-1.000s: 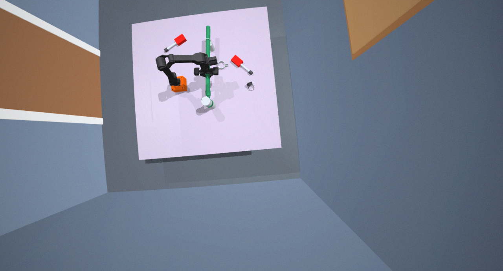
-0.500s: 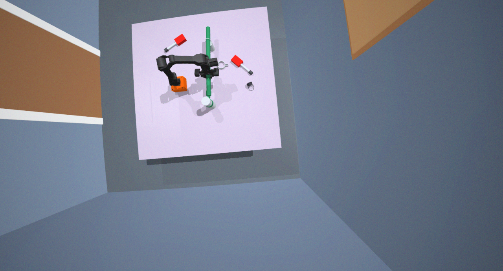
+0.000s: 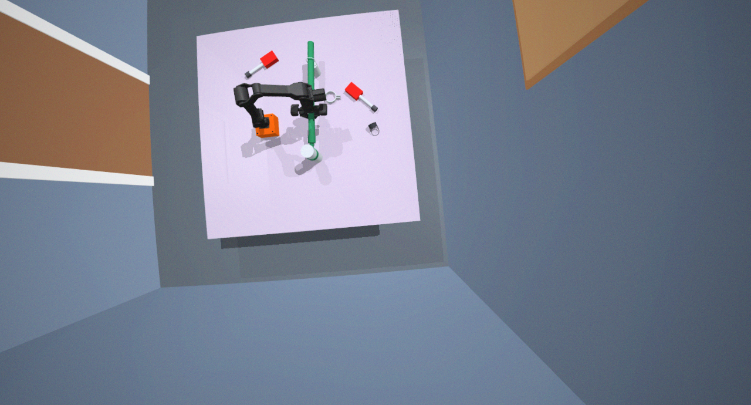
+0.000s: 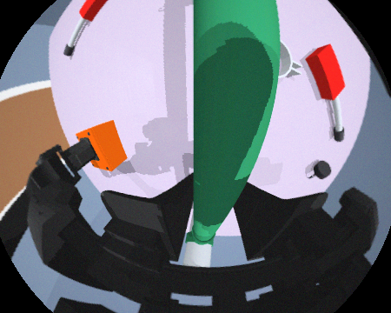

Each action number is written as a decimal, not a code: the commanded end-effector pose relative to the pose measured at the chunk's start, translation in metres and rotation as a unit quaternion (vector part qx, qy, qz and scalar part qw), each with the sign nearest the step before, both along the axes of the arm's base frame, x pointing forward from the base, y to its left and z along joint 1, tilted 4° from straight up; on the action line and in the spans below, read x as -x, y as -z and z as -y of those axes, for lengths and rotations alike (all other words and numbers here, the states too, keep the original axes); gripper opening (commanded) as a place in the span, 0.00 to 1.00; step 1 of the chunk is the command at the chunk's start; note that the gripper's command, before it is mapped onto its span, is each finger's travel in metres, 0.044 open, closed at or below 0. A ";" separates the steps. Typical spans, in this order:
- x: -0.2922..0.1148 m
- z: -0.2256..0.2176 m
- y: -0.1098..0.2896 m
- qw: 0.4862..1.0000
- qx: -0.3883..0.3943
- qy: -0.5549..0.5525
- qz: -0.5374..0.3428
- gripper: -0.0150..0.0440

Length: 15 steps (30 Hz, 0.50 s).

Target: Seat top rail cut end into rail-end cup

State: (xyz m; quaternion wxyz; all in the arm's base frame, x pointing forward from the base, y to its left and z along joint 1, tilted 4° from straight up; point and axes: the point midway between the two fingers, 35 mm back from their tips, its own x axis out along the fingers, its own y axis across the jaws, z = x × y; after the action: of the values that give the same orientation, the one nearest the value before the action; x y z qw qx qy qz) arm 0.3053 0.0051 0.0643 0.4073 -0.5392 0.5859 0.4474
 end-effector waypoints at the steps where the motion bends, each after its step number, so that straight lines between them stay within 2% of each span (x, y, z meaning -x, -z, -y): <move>1: -0.003 0.008 -0.005 1.000 0.010 0.004 0.012 0.25; 14: -0.001 0.014 -0.007 1.000 0.010 0.004 0.012 0.25; 15: 0.000 0.004 0.000 1.000 -0.003 0.001 0.002 0.25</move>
State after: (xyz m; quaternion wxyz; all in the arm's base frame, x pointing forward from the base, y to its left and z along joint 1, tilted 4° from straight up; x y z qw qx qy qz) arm 0.3048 0.0006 0.0645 0.4106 -0.5383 0.5840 0.4478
